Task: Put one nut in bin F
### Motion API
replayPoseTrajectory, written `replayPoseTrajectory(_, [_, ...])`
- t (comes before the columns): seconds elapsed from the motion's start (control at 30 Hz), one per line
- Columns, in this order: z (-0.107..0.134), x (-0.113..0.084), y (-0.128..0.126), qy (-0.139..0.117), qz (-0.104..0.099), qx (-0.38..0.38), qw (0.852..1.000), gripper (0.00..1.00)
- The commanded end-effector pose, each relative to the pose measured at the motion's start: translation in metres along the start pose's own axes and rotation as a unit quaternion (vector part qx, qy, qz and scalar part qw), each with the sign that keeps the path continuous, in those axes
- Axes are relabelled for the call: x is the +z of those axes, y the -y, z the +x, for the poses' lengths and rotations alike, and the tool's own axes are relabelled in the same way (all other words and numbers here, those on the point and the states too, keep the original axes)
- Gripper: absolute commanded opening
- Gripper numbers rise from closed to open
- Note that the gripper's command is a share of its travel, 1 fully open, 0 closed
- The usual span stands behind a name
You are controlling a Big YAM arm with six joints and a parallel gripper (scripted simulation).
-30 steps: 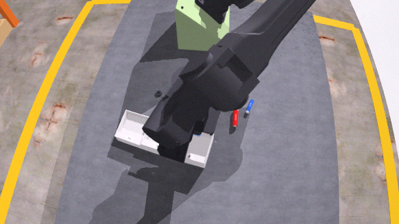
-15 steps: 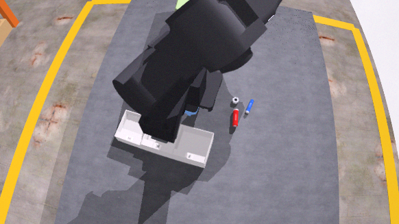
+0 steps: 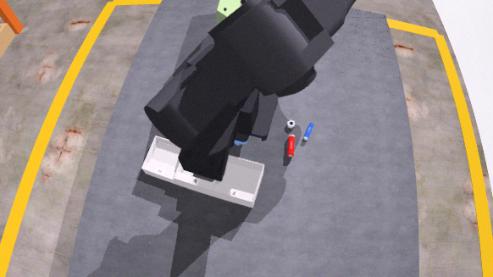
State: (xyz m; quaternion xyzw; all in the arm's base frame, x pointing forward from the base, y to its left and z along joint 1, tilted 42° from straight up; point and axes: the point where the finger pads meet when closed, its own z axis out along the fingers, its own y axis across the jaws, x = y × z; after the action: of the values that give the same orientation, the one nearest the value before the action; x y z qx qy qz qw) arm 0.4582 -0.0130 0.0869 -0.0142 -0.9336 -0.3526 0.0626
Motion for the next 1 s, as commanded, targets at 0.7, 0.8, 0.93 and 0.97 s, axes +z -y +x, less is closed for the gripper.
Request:
replayPoseTrajectory(0.7, [-0.0005, -0.0026, -0.0089, 0.014, 0.005, -0.016, 1.000, 0.09])
replayPoseTrajectory(0.8, [-0.0001, -0.0017, -0.0095, 0.013, 0.005, -0.016, 1.000, 0.09])
replayPoseTrajectory(0.93, [0.0003, -0.0025, -0.0101, 0.015, 0.005, -0.016, 1.000, 0.09])
replayPoseTrajectory(0.97, [0.0004, -0.0027, -0.0098, 0.015, 0.005, -0.016, 1.000, 0.09])
